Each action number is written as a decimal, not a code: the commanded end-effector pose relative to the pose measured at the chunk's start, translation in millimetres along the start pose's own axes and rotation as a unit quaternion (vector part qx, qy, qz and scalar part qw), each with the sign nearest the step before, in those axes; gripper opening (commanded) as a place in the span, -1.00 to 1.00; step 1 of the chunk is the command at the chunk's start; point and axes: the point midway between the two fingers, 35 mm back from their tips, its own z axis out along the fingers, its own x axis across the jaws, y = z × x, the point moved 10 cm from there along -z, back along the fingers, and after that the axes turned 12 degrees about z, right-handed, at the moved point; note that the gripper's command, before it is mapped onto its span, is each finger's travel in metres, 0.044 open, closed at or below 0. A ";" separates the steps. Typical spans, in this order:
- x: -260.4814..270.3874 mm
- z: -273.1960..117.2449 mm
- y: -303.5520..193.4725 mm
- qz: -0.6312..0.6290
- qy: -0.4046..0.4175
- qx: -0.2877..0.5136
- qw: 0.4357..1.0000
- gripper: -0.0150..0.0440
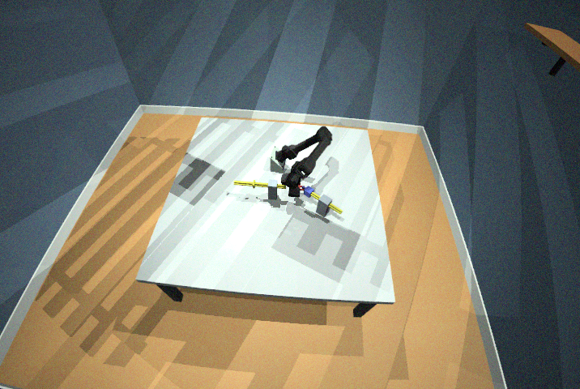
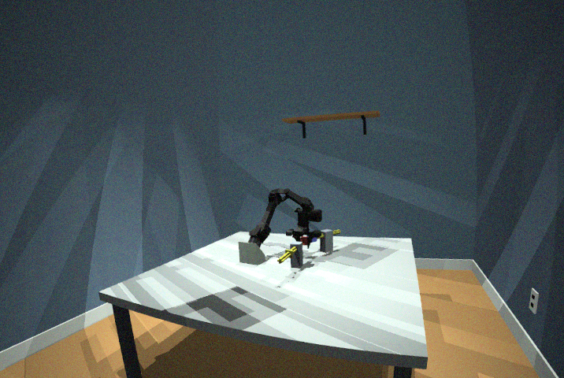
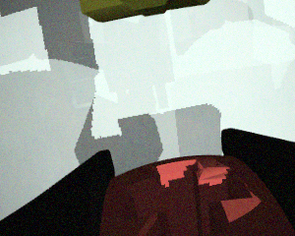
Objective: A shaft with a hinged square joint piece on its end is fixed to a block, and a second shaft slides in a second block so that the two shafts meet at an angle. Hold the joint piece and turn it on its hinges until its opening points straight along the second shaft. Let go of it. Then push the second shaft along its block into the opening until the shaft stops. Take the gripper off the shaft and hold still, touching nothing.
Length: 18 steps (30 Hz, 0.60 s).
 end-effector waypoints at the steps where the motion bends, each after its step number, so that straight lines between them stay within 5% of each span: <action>1: -0.1 -0.1 -0.1 0.000 0.000 0.000 1.000 0.54; 6: -0.1 -0.1 -0.1 0.000 0.000 0.000 1.000 0.99; 18: -0.3 -6.4 -2.6 0.000 0.003 -0.010 1.000 1.00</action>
